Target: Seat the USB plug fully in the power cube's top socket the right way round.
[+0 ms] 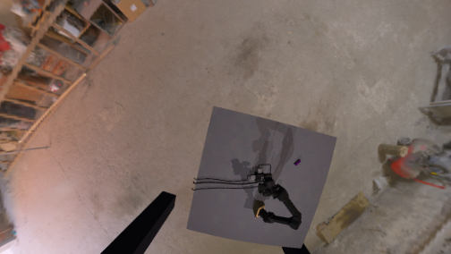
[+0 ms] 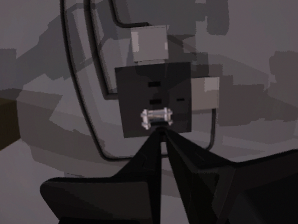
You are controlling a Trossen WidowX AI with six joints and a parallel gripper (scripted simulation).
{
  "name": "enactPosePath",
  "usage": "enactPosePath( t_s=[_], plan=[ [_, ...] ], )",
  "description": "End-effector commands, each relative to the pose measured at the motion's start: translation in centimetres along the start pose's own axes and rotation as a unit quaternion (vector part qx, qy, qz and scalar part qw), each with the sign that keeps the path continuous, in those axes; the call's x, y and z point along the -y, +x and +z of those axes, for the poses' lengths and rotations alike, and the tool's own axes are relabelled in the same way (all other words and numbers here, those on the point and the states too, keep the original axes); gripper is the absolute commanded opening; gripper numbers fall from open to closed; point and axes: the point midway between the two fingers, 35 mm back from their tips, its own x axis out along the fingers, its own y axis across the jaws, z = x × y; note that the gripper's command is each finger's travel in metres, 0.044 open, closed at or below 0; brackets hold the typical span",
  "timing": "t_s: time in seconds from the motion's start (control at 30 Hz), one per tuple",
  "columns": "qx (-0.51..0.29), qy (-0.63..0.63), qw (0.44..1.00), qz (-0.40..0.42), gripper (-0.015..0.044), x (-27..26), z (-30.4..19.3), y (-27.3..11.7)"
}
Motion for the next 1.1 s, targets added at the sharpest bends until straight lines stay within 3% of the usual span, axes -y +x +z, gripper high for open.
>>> enactPosePath(
  t_s=[0.0,1.07],
  plan=[
    [0.004,-0.002,1.0,0.001,0.0,-0.03,0.07,0.08],
    [0.004,-0.002,1.0,0.001,0.0,-0.03,0.04,0.47]
  ],
)
